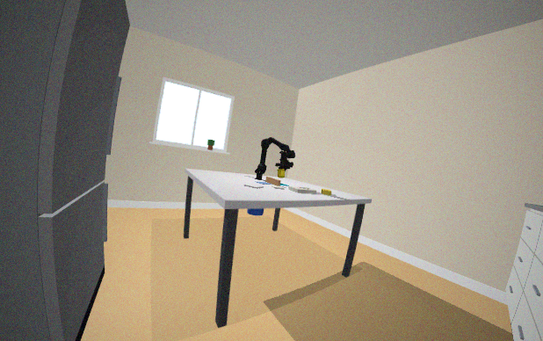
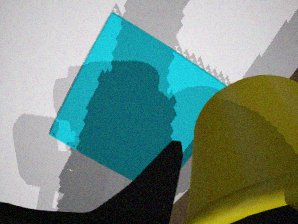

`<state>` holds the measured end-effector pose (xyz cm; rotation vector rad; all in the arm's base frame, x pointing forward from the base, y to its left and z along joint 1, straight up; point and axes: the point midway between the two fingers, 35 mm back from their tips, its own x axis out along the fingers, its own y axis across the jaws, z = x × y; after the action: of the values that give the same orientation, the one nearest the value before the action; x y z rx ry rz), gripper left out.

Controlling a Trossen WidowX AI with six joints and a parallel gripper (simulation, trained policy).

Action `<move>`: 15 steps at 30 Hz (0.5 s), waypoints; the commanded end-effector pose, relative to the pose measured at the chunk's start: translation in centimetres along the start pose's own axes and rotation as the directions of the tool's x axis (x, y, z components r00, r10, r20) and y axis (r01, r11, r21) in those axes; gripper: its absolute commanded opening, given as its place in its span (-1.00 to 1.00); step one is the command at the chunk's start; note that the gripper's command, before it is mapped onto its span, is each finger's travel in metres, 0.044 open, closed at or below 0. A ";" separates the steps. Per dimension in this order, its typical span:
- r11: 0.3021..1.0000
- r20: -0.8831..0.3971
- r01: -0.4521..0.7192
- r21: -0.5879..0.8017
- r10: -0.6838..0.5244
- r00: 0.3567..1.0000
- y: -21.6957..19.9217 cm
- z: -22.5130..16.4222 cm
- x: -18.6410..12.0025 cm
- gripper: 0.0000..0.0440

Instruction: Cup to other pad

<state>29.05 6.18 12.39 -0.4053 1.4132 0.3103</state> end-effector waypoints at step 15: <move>0.999 0.013 -0.003 -0.036 0.003 1.000 4.2 -0.1 2.8 -0.98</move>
<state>27.65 9.70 9.66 -0.4286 1.3984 0.3486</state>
